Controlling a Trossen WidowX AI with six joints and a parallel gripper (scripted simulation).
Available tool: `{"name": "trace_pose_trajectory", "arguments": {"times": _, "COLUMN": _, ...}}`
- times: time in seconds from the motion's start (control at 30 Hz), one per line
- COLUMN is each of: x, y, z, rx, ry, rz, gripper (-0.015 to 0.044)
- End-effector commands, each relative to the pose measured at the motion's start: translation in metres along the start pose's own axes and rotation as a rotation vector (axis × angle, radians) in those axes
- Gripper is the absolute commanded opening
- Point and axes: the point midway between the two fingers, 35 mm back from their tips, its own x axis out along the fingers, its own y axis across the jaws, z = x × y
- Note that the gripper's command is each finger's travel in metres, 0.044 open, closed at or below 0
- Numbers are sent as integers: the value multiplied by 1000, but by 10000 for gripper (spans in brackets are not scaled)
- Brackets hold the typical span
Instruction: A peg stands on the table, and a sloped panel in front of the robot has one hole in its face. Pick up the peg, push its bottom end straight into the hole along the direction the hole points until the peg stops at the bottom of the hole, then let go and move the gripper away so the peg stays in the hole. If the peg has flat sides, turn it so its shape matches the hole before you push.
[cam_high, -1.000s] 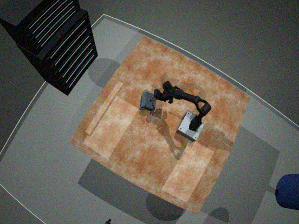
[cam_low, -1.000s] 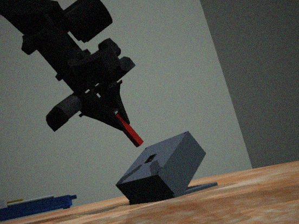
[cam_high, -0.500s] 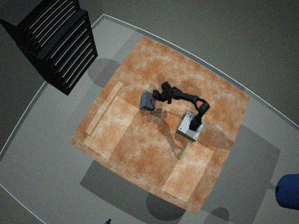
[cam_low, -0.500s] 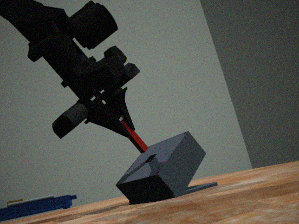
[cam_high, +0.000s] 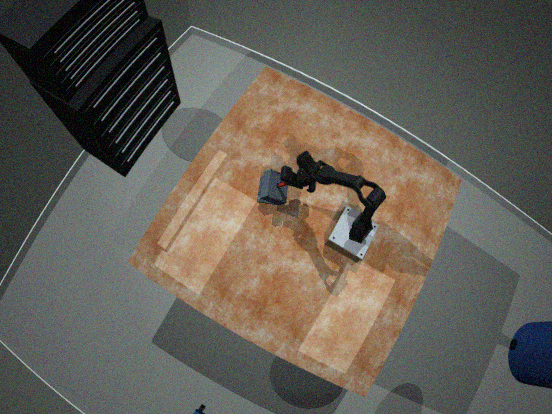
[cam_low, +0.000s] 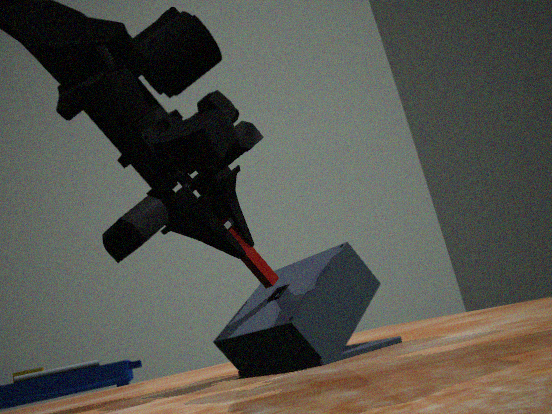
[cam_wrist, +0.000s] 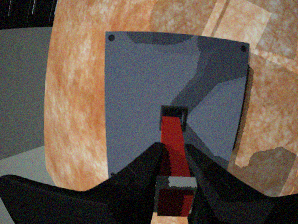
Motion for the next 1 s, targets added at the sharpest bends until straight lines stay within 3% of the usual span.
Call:
{"name": "trace_pose_trajectory", "arguments": {"times": 0.0, "x": 0, "y": 0, "z": 0, "rx": 0, "ry": 1, "rz": -2, "gripper": 0}}
{"name": "trace_pose_trajectory", "arguments": {"times": 0.97, "x": 10, "y": -3, "z": 0, "rx": 0, "ry": 1, "rz": -2, "gripper": 0}}
